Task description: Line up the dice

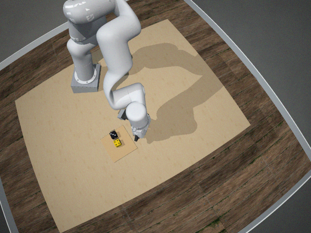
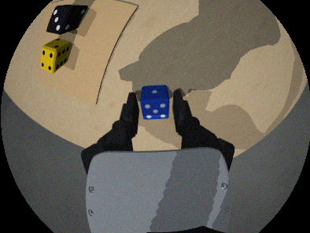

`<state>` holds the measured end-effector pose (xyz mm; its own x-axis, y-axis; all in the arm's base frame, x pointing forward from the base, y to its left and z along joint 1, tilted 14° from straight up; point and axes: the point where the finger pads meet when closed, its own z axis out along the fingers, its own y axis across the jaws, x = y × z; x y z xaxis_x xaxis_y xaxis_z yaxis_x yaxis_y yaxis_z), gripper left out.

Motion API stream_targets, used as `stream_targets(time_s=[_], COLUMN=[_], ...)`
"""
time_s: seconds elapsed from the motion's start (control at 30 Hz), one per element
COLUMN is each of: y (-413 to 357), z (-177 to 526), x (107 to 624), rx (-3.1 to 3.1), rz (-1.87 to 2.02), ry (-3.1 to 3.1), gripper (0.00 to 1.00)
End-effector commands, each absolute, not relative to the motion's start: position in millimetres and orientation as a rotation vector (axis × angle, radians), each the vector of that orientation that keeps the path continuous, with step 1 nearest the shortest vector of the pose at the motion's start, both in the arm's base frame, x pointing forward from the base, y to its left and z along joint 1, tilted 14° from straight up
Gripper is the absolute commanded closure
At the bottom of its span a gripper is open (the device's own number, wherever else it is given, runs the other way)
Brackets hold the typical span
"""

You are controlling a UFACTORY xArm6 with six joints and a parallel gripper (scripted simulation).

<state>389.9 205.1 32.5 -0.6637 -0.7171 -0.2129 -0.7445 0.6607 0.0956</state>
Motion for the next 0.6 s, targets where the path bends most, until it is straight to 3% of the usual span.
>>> stream_targets(time_s=[0.0, 0.57], y=[207.4, 207.8], z=[26.3, 24.4], x=[391.9, 392.0], rx=[-1.203, -1.203], rz=[0.263, 0.263], ry=[2.714, 2.714], gripper=[0.53, 0.53])
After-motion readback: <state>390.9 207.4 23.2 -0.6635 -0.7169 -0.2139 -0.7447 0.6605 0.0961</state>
